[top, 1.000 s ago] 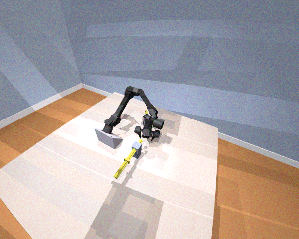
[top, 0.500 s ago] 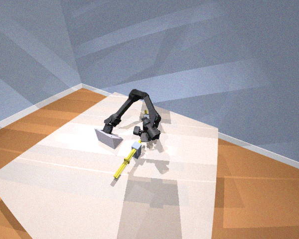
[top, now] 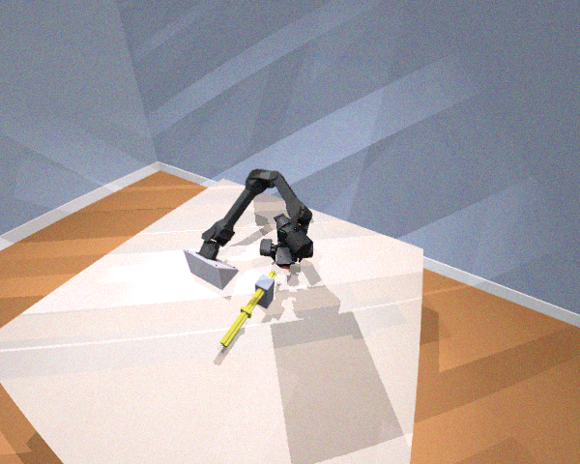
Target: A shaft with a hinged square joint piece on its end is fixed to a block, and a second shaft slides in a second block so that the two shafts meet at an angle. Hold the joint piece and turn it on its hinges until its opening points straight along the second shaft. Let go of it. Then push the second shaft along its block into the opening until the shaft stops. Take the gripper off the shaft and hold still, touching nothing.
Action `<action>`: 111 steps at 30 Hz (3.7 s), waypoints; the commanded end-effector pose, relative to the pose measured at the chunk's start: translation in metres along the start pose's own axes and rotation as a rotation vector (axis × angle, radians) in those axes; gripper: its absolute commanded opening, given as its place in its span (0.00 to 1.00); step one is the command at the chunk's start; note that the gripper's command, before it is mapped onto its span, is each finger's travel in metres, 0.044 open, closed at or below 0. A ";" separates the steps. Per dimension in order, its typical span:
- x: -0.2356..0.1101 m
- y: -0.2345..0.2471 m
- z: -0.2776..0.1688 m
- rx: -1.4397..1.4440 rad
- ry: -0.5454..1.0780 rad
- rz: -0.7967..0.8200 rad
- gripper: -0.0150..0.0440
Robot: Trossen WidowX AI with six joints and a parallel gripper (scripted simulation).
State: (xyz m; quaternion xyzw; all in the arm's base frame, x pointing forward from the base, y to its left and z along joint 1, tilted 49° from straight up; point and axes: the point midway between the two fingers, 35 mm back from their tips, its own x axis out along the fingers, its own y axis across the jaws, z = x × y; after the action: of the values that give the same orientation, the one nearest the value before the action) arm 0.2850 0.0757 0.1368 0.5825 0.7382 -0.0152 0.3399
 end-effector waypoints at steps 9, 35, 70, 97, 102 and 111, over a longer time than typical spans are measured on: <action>-0.097 0.000 -0.025 -0.219 -0.279 0.109 1.00; -0.062 -0.006 0.013 -0.637 -0.125 0.000 1.00; -0.037 -0.006 0.019 -1.678 -0.034 -0.057 1.00; -0.018 -0.007 0.023 -2.480 0.058 -0.039 1.00; -0.014 -0.007 0.024 -2.628 0.075 -0.028 1.00; -0.007 -0.008 0.025 -2.894 0.106 -0.001 1.00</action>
State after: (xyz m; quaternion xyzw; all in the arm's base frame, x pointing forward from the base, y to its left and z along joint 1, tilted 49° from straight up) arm 0.2919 0.0531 0.1208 -0.2480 0.1456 0.7430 0.6044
